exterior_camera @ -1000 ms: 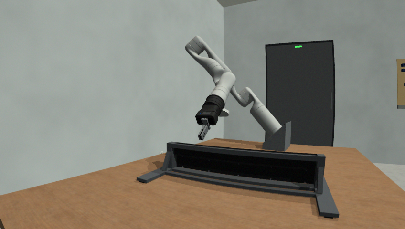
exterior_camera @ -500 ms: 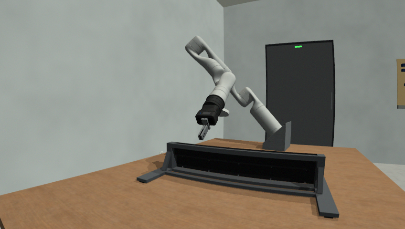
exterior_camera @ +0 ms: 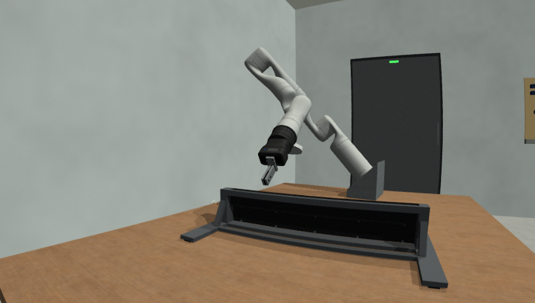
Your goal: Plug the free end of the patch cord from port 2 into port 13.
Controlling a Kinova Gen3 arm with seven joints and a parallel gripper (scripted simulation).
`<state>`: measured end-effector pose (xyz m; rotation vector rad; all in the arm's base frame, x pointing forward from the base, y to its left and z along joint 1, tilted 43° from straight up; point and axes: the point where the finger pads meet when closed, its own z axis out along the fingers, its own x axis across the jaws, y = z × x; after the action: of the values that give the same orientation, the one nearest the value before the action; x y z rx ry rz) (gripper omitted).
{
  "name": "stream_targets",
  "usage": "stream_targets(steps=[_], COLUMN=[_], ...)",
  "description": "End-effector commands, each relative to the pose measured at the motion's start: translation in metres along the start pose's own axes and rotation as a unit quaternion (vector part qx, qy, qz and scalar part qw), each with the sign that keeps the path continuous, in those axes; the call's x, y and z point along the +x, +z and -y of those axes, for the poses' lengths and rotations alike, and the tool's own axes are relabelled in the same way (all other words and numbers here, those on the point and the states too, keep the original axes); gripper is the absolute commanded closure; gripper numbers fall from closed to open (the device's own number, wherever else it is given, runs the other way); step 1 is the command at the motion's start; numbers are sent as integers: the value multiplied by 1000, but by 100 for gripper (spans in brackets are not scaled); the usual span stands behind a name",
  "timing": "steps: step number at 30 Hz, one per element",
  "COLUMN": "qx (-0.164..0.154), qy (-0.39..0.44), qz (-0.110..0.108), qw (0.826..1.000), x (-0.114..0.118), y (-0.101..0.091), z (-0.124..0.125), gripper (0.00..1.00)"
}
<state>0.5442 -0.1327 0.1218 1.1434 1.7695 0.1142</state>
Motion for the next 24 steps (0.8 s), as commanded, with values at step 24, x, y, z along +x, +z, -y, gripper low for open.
stream_targets(steps=[24], qx=[-1], qy=[0], qz=[0], qw=[1000], x=[0], y=[-95], z=[-1], gripper=[100])
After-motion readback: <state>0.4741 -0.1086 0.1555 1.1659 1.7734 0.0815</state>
